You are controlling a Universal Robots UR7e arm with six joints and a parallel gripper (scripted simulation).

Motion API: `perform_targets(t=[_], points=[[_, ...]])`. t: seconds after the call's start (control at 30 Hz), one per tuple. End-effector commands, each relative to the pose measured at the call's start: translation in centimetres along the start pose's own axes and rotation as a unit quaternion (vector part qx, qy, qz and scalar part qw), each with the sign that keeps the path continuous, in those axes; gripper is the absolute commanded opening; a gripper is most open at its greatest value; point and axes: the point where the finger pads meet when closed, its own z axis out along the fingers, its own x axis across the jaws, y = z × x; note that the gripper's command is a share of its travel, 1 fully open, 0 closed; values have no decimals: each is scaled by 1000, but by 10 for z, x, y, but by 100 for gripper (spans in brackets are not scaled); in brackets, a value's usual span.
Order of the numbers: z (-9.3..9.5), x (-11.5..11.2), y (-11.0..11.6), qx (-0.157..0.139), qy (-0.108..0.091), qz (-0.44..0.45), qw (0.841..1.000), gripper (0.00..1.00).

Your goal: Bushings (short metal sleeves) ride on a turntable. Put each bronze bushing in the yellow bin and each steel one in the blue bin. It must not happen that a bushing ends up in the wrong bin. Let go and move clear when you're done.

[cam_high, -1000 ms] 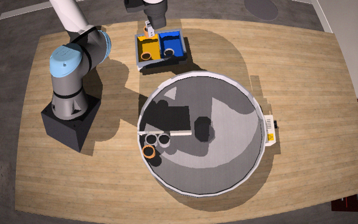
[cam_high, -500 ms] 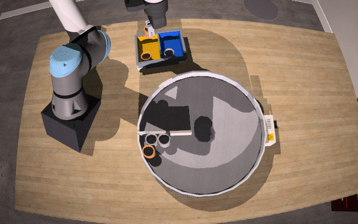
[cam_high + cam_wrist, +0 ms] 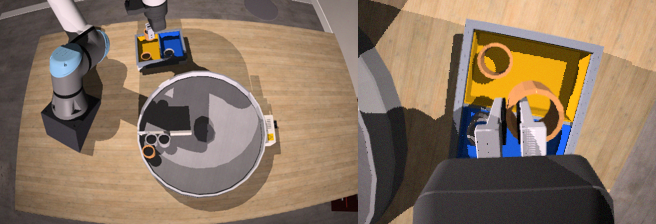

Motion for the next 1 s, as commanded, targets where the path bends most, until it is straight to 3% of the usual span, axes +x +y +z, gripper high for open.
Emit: perform_targets(t=[0.0, 0.07, 0.27, 0.4, 0.97], points=[[24, -1, 2, 0, -1, 1, 1000, 0], [34, -1, 2, 0, -1, 1, 1000, 0], [39, -1, 2, 0, -2, 1, 1000, 0], [59, -1, 2, 0, -2, 1, 1000, 0], [59, -1, 2, 0, -2, 1, 1000, 0]])
